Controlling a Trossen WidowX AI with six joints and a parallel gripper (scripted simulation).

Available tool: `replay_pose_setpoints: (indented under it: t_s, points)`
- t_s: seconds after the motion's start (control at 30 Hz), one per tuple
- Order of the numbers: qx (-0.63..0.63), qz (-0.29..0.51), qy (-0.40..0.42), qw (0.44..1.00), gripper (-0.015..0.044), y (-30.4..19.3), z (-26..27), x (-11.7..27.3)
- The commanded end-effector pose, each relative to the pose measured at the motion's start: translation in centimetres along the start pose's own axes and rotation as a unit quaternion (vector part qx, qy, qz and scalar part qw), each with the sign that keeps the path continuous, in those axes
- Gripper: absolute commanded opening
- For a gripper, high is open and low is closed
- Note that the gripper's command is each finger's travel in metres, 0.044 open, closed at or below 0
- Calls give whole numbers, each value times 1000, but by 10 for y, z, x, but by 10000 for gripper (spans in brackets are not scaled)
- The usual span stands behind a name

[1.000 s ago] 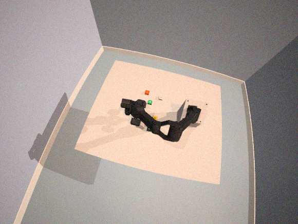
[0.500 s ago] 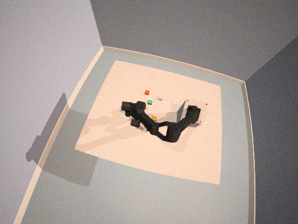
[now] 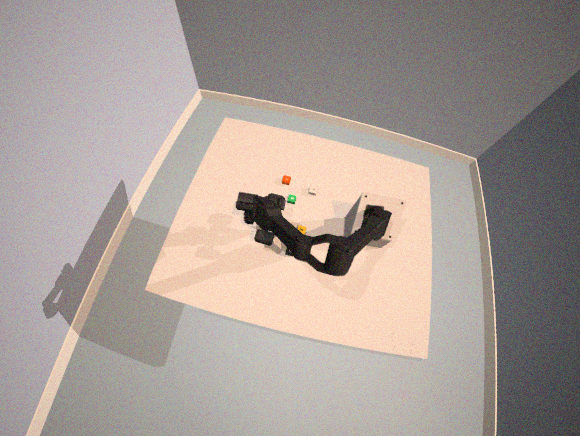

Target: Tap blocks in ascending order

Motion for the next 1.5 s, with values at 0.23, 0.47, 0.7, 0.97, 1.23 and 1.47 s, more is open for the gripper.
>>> replay_pose_setpoints:
  t_s: [0.23, 0.47, 0.7, 0.97, 1.23, 1.47]
  points:
    - [5, 0, 1, 1000, 20, 0, 3, 86]
    - [2, -9, -12, 1000, 20, 7, -54, 92]
    - [-2, -11, -23, 1000, 20, -11, -174, 98]
    - [4, -1, -5, 1000, 20, -59, -259, 88]
    - [4, -1, -4, 1000, 20, -57, -260, 19]
    - [4, -1, -3, 1000, 20, -59, -259, 6]
Point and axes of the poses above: the point midway between the two fingers, 35 mm back from their tips, its own x axis back along the fingers, its own z axis across the jaws, y = z × x, the point moved 5 cm from there along x, back along the fingers, and after that the axes turned 15 degrees about -x, right-handed, at the moved point
